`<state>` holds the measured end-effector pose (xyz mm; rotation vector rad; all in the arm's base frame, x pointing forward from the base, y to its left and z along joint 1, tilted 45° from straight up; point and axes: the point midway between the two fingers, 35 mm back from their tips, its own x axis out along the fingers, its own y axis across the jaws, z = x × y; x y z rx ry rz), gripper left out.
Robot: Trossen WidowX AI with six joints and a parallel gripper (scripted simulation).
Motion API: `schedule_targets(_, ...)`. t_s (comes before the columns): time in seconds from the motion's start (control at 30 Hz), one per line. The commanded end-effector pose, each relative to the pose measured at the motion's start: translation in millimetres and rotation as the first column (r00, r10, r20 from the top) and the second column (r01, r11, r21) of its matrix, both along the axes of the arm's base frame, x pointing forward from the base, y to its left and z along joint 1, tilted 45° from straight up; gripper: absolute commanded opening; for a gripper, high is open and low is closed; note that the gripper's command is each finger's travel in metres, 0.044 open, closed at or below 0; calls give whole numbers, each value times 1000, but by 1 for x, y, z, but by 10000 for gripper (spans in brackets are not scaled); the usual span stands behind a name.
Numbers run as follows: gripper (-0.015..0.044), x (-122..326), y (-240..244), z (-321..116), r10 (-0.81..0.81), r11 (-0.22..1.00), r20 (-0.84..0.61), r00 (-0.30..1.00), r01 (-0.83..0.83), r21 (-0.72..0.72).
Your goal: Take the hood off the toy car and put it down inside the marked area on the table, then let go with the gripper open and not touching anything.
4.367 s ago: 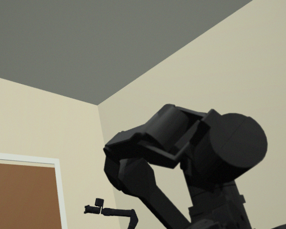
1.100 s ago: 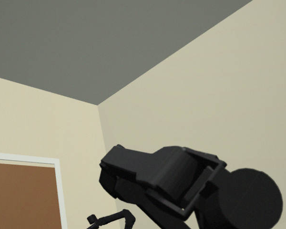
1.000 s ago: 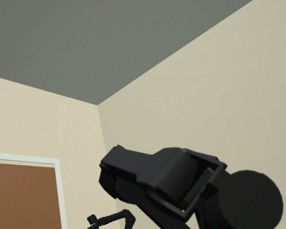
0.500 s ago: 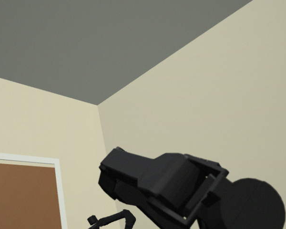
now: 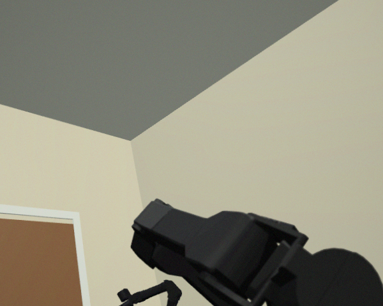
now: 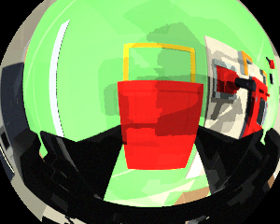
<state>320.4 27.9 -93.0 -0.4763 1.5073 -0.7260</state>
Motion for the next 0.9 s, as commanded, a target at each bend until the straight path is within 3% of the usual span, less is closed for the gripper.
schedule_targets(0.0,0,-1,-2,-2,5,1000,-5,1000,-5,-4)
schedule_targets(0.77,0,-2,-10,-10,5,1000,-5,1000,-5,-5)
schedule_targets(0.87,79,-1,-8,-8,0,1000,0,1000,0,-1)
